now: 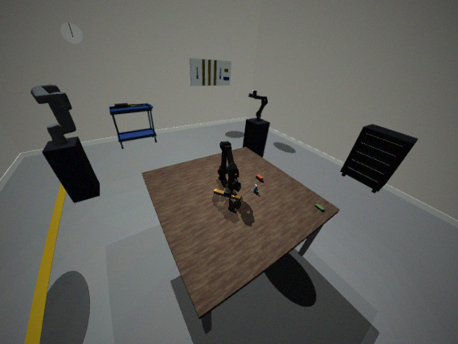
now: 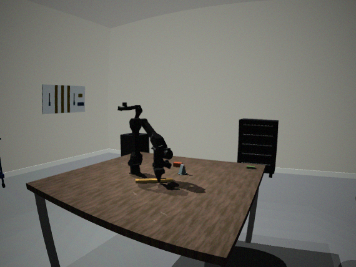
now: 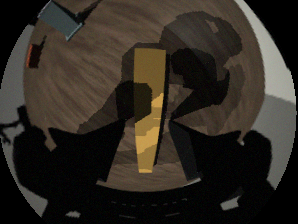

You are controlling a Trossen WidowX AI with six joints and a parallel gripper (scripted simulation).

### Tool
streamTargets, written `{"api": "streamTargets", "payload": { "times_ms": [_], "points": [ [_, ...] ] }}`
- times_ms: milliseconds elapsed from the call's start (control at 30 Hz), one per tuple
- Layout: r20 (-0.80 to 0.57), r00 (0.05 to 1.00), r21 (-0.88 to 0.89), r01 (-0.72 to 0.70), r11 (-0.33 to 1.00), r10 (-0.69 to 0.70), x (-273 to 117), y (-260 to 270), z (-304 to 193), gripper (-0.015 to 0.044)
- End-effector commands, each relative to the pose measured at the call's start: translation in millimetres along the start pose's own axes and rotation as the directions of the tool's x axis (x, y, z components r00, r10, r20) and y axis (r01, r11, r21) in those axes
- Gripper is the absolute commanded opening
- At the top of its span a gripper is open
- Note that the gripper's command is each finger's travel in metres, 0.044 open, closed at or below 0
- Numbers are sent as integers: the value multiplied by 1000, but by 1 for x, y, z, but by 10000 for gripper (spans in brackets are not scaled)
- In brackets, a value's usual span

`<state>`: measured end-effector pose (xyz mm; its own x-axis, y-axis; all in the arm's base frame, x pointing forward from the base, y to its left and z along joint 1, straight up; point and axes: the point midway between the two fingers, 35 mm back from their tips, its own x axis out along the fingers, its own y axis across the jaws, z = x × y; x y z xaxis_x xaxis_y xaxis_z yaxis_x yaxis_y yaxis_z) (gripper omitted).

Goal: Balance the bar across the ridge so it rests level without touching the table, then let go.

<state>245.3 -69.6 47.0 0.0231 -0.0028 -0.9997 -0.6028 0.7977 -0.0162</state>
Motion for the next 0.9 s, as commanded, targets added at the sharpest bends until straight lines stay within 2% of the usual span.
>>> {"api": "streamTargets", "payload": {
  "times_ms": [0, 233, 433, 700, 833, 867],
  "points": [
    [-3, 1000, -4, 2, 1000, -2, 1, 0, -1, 315],
    [-3, 1000, -4, 2, 1000, -2, 1, 0, -1, 315],
    [-1, 1000, 0, -1, 1000, 1, 1, 0, 0, 157],
    [-1, 1000, 0, -1, 1000, 1, 1, 0, 0, 104],
    [-1, 1000, 0, -1, 1000, 1, -5, -1, 1, 0],
    [-1, 1000, 0, -1, 1000, 1, -7, -1, 1, 0]
  ]
}}
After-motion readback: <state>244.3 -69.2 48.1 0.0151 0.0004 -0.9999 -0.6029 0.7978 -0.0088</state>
